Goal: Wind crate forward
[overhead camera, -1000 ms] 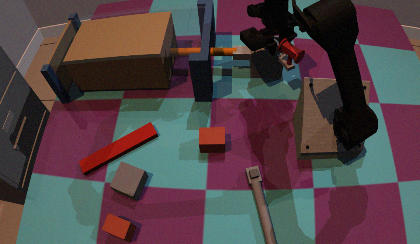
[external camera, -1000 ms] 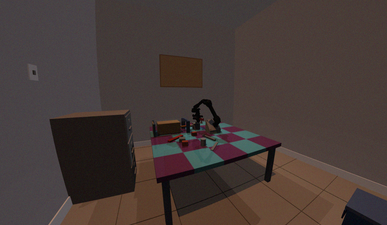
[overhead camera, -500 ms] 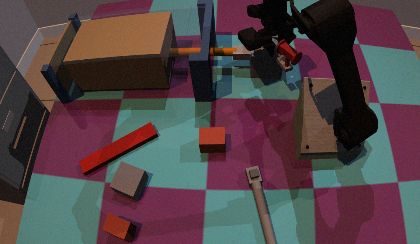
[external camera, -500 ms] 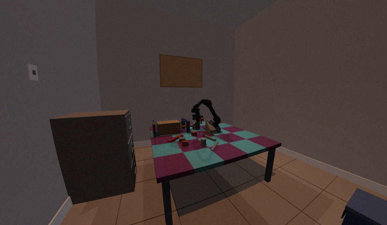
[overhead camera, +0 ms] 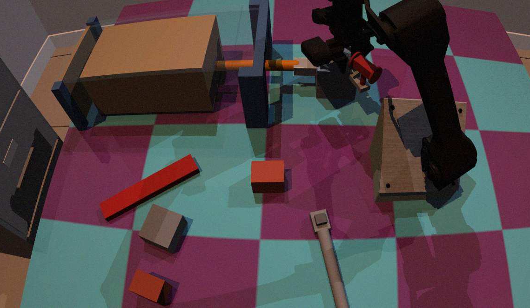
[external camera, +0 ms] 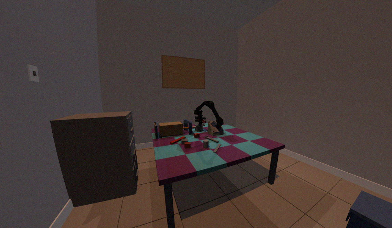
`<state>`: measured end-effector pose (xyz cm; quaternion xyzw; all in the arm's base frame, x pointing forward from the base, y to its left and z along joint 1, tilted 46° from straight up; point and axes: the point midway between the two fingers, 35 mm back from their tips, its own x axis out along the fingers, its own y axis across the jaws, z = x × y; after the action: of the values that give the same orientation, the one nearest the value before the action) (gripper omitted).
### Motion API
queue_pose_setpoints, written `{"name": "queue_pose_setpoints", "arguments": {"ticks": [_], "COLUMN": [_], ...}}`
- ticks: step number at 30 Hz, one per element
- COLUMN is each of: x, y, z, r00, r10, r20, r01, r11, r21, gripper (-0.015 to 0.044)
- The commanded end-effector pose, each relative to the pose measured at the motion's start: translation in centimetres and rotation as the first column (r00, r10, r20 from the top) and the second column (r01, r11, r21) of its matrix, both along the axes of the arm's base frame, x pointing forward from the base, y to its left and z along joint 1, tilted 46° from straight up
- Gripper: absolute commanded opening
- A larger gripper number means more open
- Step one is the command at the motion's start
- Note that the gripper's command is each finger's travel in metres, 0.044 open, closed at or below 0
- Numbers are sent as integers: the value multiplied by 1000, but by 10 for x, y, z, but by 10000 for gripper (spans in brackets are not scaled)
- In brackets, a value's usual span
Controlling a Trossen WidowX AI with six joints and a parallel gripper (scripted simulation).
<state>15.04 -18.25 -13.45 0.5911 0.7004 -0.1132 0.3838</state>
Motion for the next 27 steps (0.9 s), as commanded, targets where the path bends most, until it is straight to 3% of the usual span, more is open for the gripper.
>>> {"name": "queue_pose_setpoints", "arguments": {"ticks": [1, 17, 27], "x": [1, 3, 1], "y": [2, 5, 4], "z": [-3, -3, -4], "r00": [1000, 996, 999], "r10": [0, -61, -29], "r20": [3, -58, -27], "r01": [0, 62, 29], "r11": [1000, 998, 1000], "r21": [-1, 2, 1], "gripper": [0, 0, 0]}}
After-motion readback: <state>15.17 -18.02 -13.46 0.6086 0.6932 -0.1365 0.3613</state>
